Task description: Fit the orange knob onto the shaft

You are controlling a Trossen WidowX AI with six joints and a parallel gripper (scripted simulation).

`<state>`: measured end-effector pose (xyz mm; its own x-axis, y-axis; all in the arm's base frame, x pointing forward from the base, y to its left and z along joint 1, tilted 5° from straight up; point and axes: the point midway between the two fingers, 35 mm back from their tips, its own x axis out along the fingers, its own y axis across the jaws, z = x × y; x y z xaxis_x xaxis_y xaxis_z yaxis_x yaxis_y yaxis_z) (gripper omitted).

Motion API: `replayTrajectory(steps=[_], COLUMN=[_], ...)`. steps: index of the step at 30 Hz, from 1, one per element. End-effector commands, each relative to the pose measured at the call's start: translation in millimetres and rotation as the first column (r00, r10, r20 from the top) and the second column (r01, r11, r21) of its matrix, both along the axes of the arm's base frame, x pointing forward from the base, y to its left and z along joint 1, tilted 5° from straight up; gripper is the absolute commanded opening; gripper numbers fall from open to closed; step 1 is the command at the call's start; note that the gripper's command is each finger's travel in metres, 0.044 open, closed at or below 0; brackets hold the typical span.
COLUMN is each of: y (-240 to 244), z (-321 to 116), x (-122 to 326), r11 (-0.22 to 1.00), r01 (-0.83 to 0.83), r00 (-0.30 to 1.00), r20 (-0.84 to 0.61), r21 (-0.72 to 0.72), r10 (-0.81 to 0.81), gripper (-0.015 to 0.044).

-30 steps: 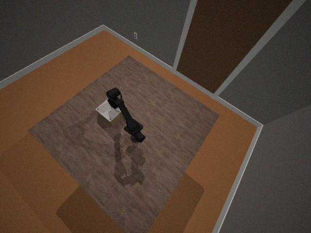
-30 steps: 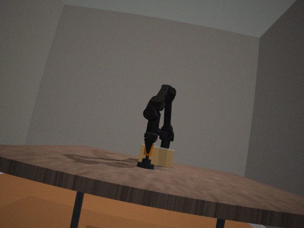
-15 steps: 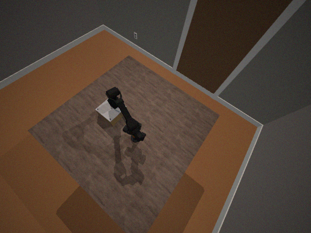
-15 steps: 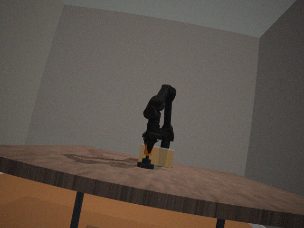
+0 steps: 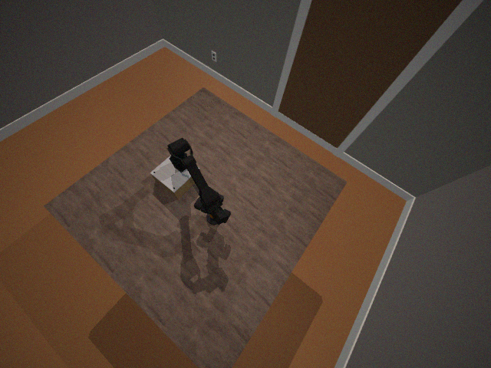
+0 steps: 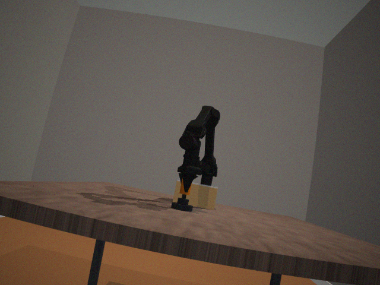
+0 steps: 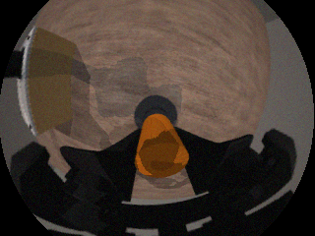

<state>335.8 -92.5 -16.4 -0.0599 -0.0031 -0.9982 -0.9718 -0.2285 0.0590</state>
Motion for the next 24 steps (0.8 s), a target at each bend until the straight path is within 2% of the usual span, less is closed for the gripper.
replayTrajectory(steps=[1, 14, 20, 24], y=[-1.0, -0.7, 0.0, 0.3], z=[-1.3, 3.6, 5.1, 4.8], x=[2.4, 1.4, -1.2, -2.1], r11=[1.0, 1.0, 0.979, 0.977], r01=[-0.005, -0.013, -0.202, -0.212], r00=[1.0, 1.0, 0.979, 0.977], r20=[0.008, 0.008, 0.007, 0.007], r21=[-0.004, -0.004, 0.006, 0.007], r10=[0.005, 0.013, 0.202, 0.212], gripper=[0.0, 0.0, 0.0, 0.0])
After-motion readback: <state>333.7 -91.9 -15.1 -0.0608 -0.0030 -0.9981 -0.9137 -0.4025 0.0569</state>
